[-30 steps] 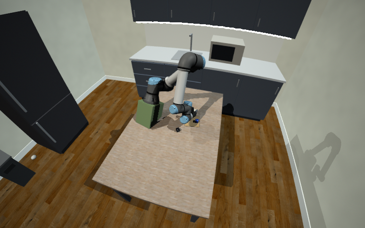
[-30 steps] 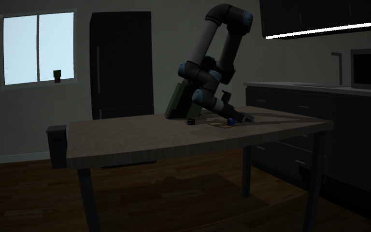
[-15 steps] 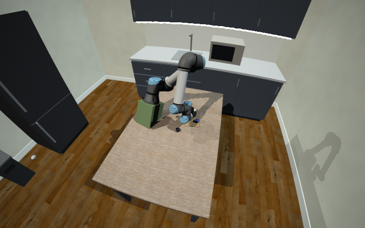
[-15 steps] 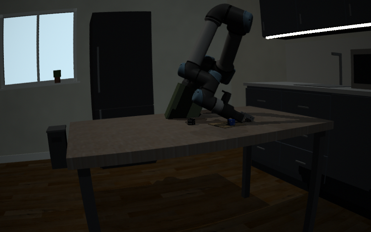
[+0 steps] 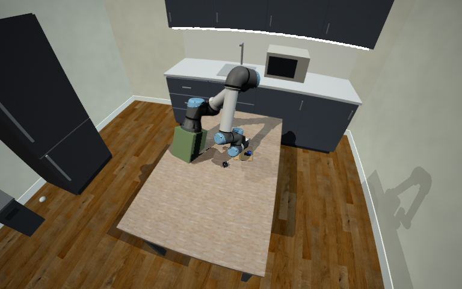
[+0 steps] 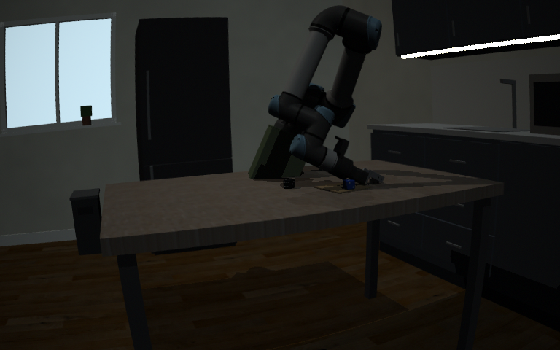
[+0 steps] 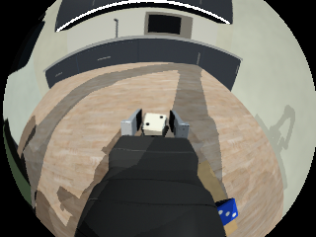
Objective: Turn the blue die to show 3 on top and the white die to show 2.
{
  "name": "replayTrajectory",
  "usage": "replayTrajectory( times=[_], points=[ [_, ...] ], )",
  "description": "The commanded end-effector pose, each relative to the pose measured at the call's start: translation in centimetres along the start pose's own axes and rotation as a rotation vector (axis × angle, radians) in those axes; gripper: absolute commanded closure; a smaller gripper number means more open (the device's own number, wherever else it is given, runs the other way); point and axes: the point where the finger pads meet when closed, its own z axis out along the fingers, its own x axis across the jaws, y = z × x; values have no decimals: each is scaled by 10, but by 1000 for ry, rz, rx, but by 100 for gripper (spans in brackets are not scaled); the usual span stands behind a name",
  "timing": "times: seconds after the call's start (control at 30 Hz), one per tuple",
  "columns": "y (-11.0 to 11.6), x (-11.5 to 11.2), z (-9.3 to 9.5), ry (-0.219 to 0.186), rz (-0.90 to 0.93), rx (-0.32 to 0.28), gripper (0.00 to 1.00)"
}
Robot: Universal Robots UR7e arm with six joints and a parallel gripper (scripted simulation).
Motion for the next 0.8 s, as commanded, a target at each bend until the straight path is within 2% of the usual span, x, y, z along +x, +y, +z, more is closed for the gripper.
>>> replayTrajectory(
  times=[0.0,0.57,0.77],
  points=[
    [0,1,0,-1,0,0,13],
    [0,1,0,-1,0,0,13],
    [0,1,-10,-1,0,0,13]
  ],
)
